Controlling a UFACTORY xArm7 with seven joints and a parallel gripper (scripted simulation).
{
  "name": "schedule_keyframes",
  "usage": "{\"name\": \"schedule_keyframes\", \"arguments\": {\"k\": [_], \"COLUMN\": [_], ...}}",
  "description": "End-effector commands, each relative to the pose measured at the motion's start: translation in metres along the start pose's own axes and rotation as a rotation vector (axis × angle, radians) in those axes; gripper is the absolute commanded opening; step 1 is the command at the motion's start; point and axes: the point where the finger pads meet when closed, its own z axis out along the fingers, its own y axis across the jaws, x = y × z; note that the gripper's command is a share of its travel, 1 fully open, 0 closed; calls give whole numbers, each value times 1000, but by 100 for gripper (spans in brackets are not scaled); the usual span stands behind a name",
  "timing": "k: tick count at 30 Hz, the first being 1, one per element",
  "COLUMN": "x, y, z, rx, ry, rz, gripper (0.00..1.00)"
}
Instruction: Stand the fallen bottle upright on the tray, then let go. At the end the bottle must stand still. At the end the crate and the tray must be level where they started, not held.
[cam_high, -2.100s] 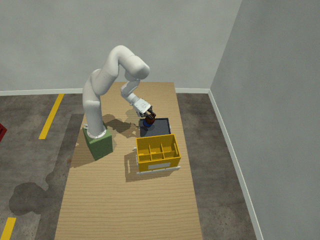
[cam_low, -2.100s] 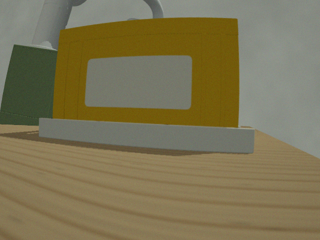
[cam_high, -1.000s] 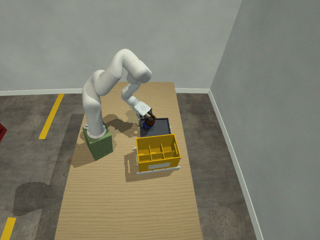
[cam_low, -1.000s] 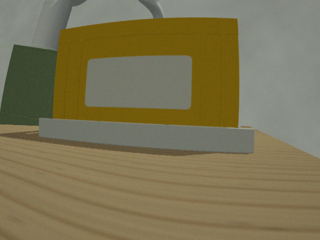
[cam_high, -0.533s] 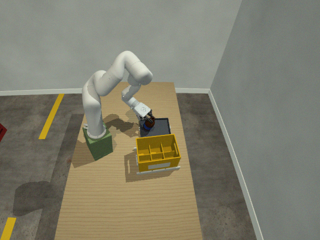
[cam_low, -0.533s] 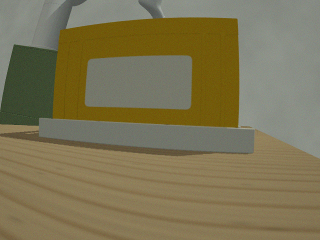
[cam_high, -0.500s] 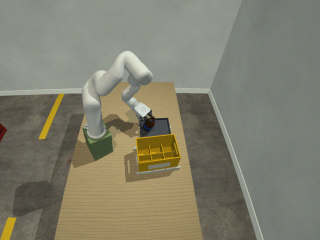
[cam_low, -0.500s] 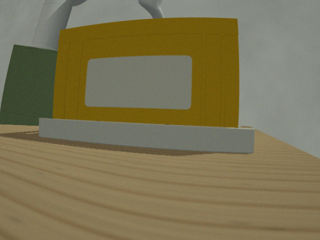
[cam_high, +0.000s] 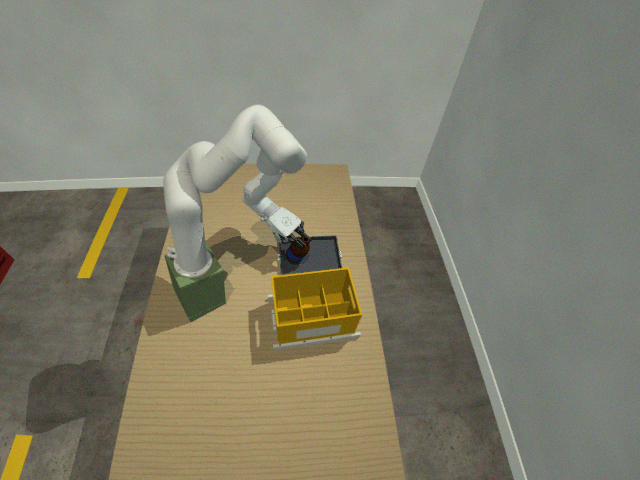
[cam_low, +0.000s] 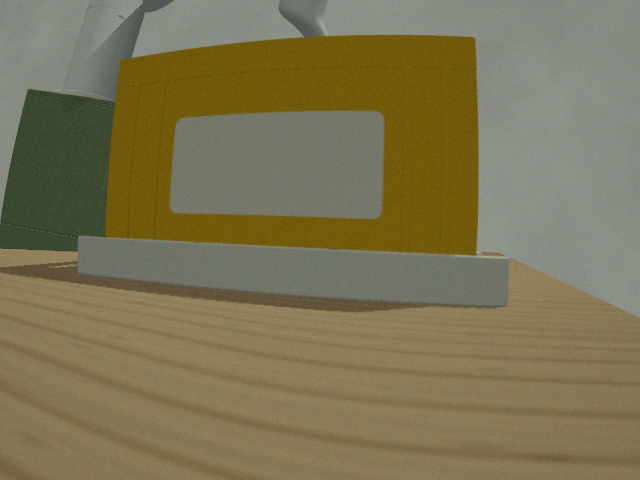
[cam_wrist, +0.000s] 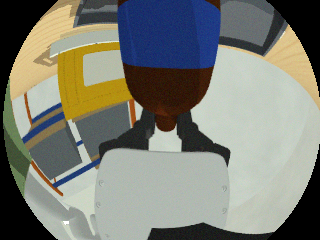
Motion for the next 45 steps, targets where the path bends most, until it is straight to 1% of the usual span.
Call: {"name": "schedule_keyframes", "arguments": {"k": [1, 33, 34, 45], "x": [2, 5, 5, 5], "y": [1, 1, 1, 1], "z": [1, 2, 2, 2], "rx": [-1, -1, -1, -1], "ry": [-1, -1, -1, -1], "rz": [2, 2, 2, 2], "gripper": [0, 0, 100, 100]}}
